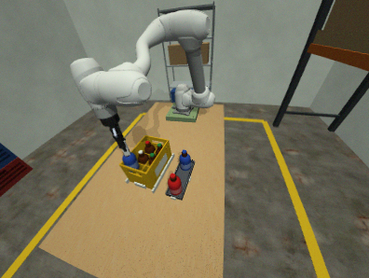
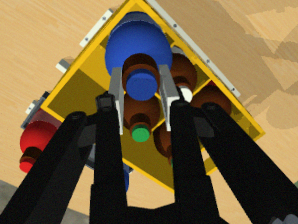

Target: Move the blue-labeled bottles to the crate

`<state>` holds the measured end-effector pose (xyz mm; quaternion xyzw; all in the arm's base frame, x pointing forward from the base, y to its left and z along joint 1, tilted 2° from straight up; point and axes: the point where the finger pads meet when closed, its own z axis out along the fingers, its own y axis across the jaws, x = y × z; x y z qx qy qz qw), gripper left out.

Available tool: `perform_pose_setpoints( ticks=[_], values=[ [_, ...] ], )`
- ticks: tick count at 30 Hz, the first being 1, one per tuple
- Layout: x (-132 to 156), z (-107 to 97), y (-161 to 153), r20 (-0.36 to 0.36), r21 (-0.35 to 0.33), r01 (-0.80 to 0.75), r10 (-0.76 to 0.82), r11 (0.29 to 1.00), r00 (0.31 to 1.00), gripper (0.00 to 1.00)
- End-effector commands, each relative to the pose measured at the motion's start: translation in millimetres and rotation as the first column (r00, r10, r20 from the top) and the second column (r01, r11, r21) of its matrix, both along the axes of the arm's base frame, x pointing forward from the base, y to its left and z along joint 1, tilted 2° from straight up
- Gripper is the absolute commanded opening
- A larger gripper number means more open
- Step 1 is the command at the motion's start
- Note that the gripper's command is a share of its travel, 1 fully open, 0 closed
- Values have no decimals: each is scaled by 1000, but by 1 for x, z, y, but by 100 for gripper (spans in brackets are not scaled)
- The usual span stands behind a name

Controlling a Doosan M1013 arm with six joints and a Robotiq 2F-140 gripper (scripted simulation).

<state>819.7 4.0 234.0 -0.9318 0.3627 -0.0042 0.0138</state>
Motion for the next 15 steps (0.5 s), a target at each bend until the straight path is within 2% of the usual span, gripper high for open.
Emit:
perform_pose_setpoints(
  ticks=[1, 15],
  values=[
    [0, -1, 0, 1, 0, 0, 0, 1000, 1000, 0],
    [0, -12, 0, 1, 0, 0, 0, 1000, 1000, 0]
  ],
)
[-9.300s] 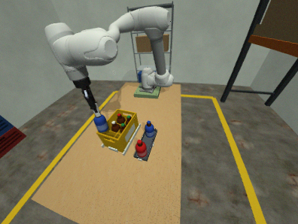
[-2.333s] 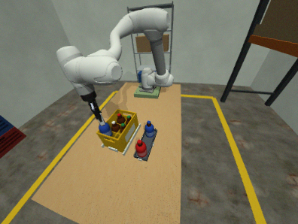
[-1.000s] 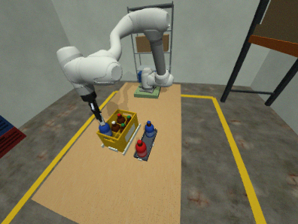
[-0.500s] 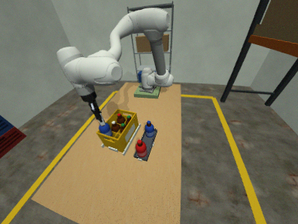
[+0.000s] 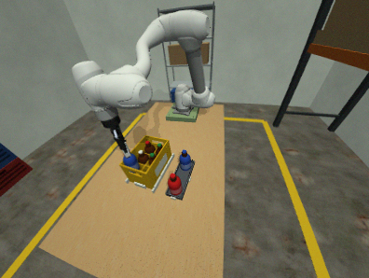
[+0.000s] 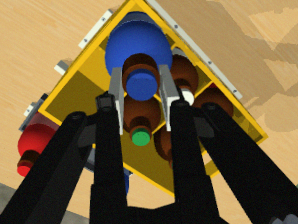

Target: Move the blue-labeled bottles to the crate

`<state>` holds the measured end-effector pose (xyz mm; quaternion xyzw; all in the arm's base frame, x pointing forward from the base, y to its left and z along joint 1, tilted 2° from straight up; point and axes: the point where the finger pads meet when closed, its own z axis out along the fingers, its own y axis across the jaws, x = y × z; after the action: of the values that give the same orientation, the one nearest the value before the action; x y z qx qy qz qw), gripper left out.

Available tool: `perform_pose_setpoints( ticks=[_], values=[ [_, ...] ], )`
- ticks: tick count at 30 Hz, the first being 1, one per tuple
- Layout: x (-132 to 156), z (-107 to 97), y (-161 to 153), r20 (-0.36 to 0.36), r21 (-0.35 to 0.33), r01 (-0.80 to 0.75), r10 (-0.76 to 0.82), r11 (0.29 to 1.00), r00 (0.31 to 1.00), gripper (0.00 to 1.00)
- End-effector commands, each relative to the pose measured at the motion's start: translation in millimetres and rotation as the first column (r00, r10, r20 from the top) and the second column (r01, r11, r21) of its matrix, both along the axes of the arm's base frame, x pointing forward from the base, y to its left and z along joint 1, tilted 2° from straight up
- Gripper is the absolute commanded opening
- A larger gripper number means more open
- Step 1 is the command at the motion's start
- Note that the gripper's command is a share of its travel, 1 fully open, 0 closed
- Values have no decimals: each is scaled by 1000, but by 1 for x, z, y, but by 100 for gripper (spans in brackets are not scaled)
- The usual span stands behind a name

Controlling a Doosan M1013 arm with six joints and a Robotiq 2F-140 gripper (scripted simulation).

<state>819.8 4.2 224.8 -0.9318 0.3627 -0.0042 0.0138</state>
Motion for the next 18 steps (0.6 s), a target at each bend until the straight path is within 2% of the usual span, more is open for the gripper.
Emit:
perform_pose_setpoints(
  ticks=[1, 18],
  values=[
    [0, -4, 0, 1, 0, 0, 0, 1000, 1000, 0],
    [1, -21, 0, 1, 0, 0, 0, 1000, 1000, 0]
  ],
)
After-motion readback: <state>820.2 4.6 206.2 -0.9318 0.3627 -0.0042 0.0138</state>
